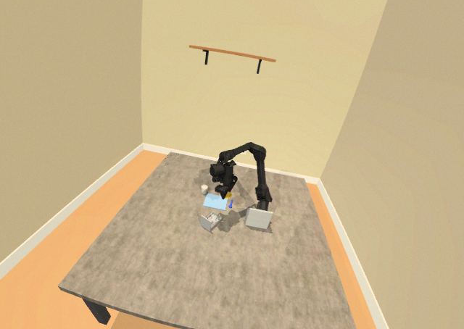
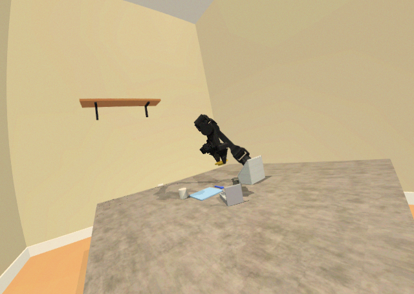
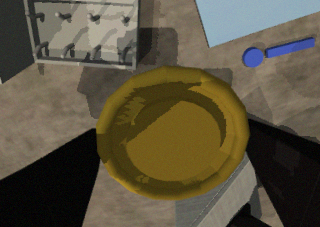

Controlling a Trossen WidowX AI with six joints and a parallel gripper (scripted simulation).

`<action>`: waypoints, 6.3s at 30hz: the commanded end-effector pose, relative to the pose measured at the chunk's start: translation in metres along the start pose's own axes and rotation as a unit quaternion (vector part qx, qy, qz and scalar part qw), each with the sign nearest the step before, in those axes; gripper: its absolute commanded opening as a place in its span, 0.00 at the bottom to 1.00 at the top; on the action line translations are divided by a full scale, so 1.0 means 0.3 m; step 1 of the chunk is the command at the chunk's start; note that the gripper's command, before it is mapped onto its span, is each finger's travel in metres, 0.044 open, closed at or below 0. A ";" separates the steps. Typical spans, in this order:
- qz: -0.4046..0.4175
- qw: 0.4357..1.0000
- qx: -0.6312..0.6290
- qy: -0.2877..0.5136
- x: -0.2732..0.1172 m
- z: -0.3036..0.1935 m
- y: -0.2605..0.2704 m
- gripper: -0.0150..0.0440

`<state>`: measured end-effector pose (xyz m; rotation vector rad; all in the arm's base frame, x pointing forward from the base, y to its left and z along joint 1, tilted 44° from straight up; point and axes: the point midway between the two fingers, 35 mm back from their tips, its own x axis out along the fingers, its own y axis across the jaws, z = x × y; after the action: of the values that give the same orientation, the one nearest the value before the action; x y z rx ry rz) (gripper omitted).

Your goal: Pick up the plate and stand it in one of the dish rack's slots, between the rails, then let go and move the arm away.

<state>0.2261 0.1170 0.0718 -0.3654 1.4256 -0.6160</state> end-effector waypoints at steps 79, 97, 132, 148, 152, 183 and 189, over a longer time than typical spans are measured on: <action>0.468 0.628 -0.509 -0.357 0.379 0.059 0.018 0.25; 0.387 0.538 -0.537 -0.521 0.387 0.076 -0.037 0.25; 0.386 0.536 -0.540 -0.522 0.419 0.100 0.099 0.25; 0.385 0.538 -0.540 -0.519 0.455 0.101 0.094 0.25; 0.384 0.537 -0.542 -0.520 0.455 0.102 0.094 0.39; 0.387 0.538 -0.537 -0.522 0.065 0.085 0.136 0.93; 0.395 0.553 -0.534 -0.502 0.061 0.081 0.142 0.93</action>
<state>0.2586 0.1350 0.0347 -0.7898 0.4325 1.2162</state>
